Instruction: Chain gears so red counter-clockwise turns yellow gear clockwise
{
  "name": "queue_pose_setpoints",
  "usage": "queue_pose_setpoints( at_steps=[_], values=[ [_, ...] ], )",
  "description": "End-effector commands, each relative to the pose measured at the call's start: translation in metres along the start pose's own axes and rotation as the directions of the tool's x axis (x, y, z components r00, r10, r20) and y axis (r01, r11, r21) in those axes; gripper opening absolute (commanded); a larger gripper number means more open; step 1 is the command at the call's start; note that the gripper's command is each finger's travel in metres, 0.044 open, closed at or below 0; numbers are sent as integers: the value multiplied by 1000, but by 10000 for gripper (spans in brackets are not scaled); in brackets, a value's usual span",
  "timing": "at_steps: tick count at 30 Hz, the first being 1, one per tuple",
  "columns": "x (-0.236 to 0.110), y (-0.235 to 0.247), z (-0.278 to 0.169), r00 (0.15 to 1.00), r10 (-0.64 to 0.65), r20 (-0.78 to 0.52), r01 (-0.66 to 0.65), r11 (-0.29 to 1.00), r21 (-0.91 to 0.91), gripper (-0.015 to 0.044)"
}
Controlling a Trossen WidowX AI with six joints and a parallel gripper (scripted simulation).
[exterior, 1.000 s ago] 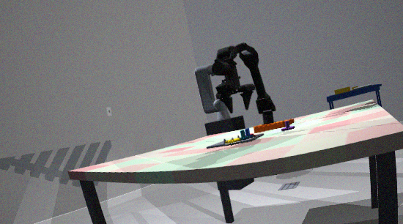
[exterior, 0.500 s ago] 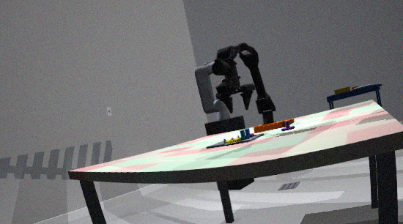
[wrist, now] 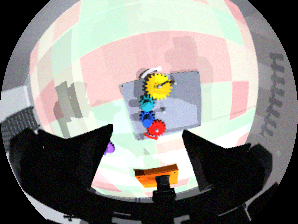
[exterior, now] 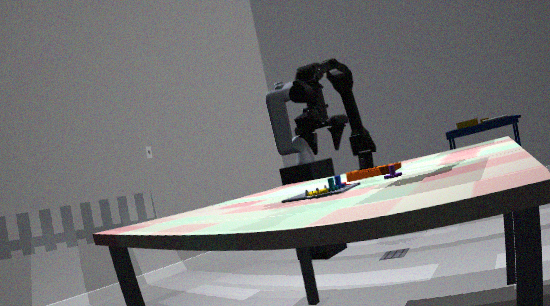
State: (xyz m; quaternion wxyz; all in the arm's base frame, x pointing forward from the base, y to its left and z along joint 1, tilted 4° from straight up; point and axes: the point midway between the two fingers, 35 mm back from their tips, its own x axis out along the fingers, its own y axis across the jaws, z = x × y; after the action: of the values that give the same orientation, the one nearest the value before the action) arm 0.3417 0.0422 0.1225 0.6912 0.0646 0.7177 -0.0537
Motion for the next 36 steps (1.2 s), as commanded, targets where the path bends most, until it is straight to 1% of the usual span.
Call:
queue_pose_setpoints(
  at_steps=[1,5,8,12,17,20,36],
  values=[
    [-2,3,-1,1000,1,3,-1,1000,1,440],
    [-12,52,-25,1000,5,14,-5,999,-40,440],
    [-21,91,-54,1000,12,20,-11,997,-70,440],
    [-29,136,-100,1000,19,9,-18,999,-45,440],
    [-40,178,-168,1000,22,-9,-22,1000,-13,440],
    [-44,191,-202,1000,21,-18,-21,1000,1,440],
    [-44,192,-204,1000,21,-19,-21,1000,2,440]
  ],
)
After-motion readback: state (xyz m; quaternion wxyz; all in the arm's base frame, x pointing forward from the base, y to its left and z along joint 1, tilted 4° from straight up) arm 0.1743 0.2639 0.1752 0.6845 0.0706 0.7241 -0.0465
